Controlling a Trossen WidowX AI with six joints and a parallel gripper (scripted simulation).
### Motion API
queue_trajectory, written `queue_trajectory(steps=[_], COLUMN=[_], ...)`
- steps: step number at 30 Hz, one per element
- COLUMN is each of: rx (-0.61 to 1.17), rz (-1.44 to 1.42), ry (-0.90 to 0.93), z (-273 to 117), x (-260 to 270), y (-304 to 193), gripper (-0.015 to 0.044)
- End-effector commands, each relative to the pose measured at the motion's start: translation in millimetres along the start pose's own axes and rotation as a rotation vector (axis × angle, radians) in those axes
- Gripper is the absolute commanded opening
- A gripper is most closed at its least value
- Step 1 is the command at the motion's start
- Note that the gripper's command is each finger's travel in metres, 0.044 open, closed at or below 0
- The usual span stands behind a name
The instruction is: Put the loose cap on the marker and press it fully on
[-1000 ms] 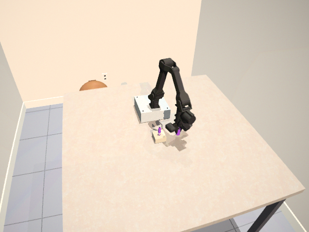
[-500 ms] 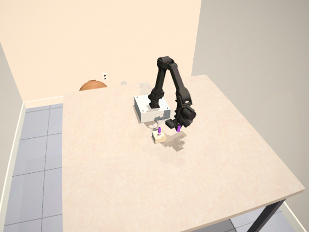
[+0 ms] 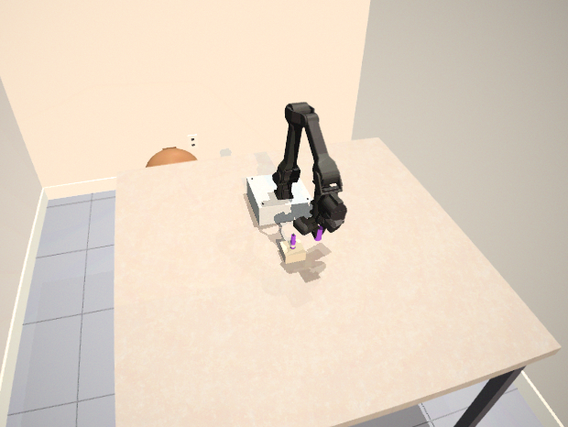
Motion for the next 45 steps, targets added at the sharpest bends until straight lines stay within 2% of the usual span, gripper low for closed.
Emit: queue_trajectory(steps=[1, 27, 45], rx=[-0.014, -0.009, -0.009], rz=[-0.006, -0.006, -0.006], ry=[-0.009, -0.013, -0.013], z=[-10.9, -45.2, -30.4], x=[-12.9, -69.7, -70.7], y=[-4.1, -48.8, -48.2], gripper=[0.0, 0.0, 0.0])
Point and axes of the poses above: the point midway between the two fingers, 35 mm back from their tips, its own z axis out along the fingers, its own x axis across the jaws, y = z × x, the point moved 3 cm from there along -z, back along the fingers, and after that the axes turned 3 degrees about -z, right-handed, at the moved point
